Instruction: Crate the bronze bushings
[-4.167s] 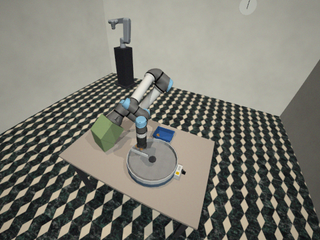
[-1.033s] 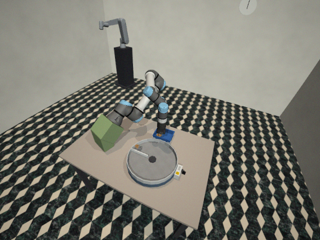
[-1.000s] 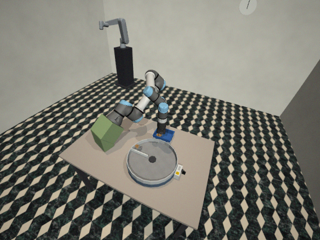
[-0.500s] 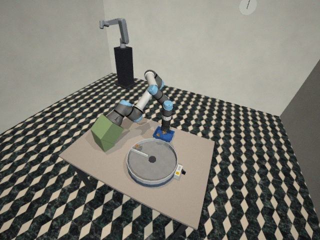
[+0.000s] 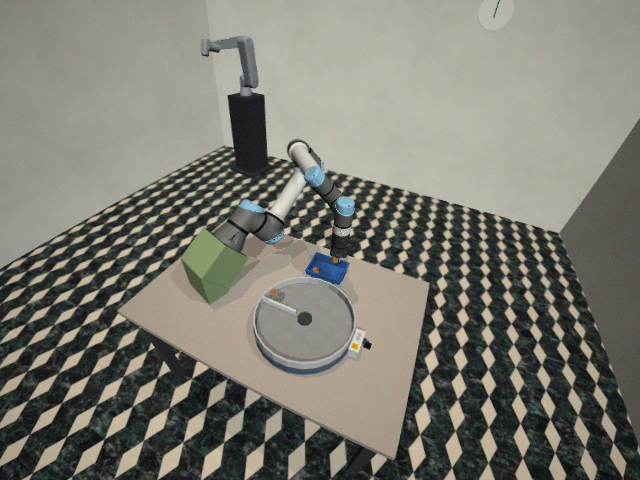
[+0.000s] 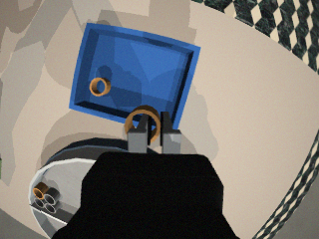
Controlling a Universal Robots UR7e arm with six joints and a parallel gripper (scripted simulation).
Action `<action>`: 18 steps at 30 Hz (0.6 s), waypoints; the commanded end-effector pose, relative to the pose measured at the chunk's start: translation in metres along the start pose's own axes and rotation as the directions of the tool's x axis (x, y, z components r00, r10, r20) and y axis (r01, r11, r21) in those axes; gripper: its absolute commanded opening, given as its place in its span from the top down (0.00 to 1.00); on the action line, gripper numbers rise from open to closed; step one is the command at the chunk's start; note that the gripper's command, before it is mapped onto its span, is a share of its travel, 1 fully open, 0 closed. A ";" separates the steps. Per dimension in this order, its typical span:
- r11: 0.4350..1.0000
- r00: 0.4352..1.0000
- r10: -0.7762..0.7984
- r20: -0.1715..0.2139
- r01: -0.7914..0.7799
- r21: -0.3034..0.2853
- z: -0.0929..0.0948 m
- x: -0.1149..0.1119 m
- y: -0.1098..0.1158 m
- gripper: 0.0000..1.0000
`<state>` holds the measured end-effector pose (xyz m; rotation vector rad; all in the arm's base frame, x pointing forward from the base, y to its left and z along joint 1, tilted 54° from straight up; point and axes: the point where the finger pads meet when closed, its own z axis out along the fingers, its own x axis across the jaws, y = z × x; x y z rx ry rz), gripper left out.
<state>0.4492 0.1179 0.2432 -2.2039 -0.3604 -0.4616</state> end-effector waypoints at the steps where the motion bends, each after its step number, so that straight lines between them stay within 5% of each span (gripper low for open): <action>1: 1.000 1.000 0.002 0.000 -0.002 -0.001 0.000 0.002 -0.002 1.00; 4: 1.000 1.000 0.002 0.000 -0.002 -0.001 0.000 0.002 -0.002 1.00; 9: 1.000 1.000 0.003 0.000 -0.003 0.000 0.026 0.003 -0.003 1.00; 18: 1.000 1.000 0.003 0.000 -0.003 0.000 0.026 0.003 -0.003 1.00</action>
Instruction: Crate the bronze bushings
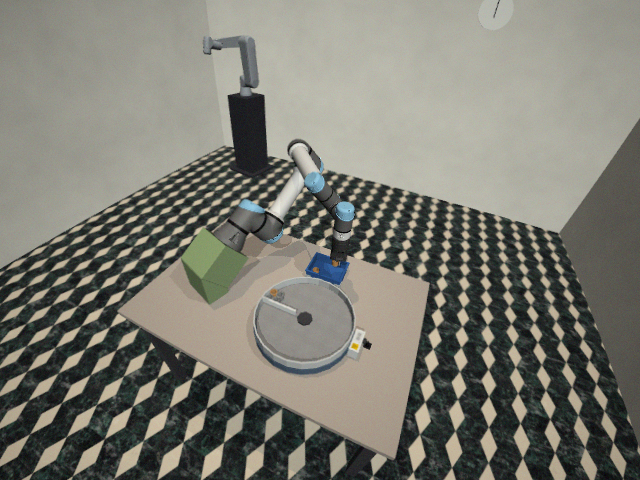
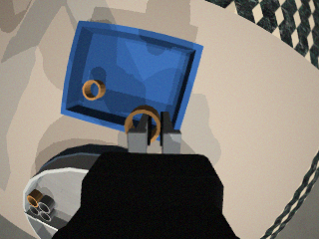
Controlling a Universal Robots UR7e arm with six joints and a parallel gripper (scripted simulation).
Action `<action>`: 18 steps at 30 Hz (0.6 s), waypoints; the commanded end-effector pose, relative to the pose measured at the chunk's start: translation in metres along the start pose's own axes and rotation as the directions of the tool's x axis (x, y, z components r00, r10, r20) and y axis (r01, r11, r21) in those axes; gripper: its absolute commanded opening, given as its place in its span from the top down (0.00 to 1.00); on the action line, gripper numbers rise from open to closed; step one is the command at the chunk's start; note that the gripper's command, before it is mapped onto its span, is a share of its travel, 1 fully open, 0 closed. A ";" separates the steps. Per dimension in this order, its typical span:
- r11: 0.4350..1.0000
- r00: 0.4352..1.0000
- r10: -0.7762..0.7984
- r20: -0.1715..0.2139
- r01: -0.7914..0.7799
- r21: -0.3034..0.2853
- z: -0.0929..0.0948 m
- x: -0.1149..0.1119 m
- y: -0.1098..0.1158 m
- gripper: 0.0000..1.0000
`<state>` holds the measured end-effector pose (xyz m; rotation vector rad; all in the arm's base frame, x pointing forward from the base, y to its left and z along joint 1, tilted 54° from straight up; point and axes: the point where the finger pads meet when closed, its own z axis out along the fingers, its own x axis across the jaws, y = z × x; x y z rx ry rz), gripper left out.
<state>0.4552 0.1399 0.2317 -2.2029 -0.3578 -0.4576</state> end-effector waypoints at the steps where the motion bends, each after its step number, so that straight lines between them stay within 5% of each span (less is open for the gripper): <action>1: 1.000 1.000 0.000 -0.001 0.000 -0.002 0.001 0.001 0.000 1.00; 8: 1.000 1.000 0.002 -0.001 -0.002 -0.001 0.027 0.002 -0.001 1.00; 18: 1.000 1.000 0.002 -0.001 -0.002 -0.001 0.027 0.002 -0.001 1.00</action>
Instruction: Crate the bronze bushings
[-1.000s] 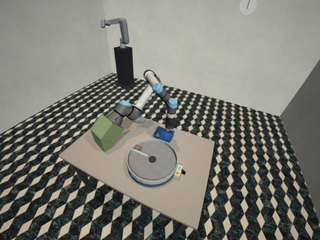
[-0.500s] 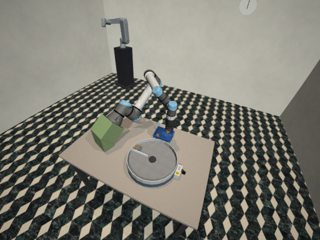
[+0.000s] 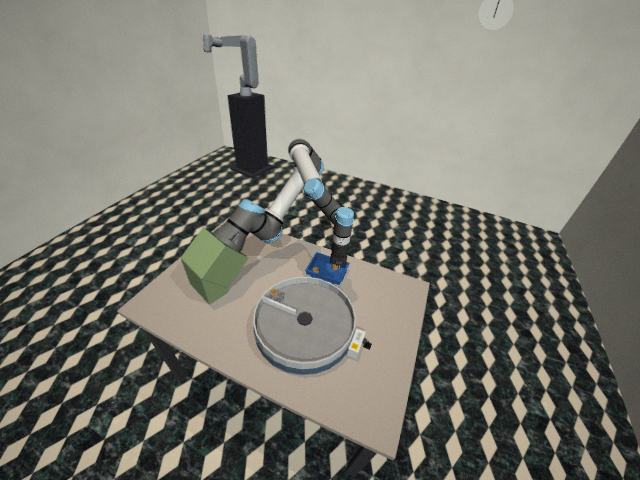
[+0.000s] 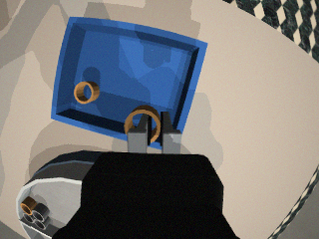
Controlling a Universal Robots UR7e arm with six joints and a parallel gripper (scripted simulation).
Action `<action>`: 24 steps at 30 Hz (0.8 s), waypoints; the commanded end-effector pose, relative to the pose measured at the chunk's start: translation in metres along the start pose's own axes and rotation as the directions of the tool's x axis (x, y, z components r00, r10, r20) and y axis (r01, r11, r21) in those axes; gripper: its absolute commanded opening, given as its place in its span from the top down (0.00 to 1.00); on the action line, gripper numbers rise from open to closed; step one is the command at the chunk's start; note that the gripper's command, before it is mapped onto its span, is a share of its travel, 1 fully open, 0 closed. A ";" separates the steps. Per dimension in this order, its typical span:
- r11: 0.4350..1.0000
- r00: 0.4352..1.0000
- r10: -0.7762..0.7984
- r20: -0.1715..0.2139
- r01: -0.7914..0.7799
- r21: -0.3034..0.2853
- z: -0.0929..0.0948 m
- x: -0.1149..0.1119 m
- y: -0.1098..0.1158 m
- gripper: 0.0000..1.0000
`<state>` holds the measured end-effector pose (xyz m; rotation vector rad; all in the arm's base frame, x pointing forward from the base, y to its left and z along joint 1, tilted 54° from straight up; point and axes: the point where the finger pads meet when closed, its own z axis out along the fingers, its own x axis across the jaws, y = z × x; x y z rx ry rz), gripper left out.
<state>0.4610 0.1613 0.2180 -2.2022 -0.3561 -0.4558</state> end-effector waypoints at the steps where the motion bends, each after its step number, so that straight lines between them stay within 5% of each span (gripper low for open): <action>1: 1.000 1.000 0.000 -0.001 0.000 -0.002 0.001 0.001 0.000 1.00; 7: 1.000 1.000 0.002 -0.001 -0.002 0.000 0.026 0.002 -0.001 1.00; 24: 1.000 1.000 0.002 -0.001 -0.002 0.000 0.035 0.002 -0.001 1.00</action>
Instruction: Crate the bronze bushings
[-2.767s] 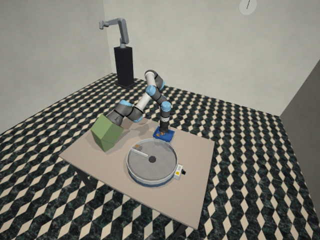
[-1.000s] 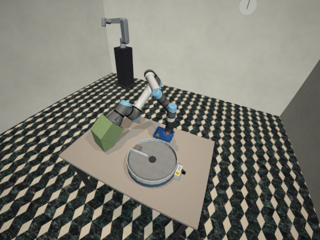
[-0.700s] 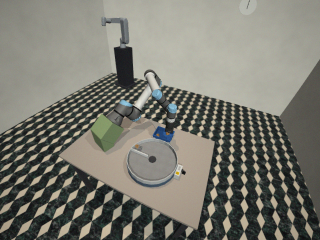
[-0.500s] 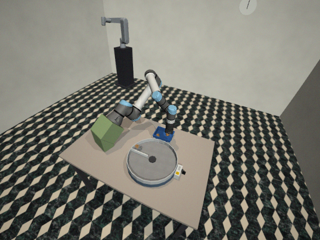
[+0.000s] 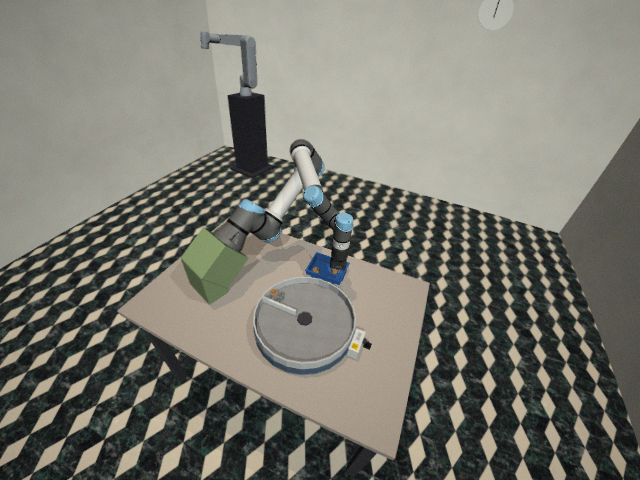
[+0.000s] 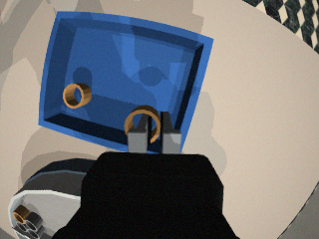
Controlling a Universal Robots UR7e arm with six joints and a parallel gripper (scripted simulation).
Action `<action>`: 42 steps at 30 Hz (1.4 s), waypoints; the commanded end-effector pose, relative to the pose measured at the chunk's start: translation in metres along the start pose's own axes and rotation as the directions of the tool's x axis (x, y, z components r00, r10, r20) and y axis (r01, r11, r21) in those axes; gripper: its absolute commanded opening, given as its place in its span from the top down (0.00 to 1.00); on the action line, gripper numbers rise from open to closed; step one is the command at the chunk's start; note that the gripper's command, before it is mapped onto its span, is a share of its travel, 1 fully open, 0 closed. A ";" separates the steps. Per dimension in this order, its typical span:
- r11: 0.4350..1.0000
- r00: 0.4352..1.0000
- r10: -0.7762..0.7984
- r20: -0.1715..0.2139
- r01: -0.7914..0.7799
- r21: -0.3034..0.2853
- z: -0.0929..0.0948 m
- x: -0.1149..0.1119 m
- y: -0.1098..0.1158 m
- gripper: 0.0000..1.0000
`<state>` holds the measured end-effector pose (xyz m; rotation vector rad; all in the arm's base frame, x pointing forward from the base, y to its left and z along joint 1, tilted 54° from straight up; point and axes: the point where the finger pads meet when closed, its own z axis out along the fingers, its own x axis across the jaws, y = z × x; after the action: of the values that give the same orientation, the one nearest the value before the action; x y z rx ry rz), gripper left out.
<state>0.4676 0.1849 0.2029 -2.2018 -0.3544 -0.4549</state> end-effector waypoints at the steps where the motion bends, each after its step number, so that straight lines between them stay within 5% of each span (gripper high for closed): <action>1: 1.000 1.000 0.000 -0.001 0.000 0.000 0.006 0.000 0.000 1.00; 42: 1.000 1.000 0.000 -0.001 0.000 -0.001 0.023 0.000 0.000 1.00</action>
<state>0.4722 0.2028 0.1894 -2.2020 -0.3539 -0.4541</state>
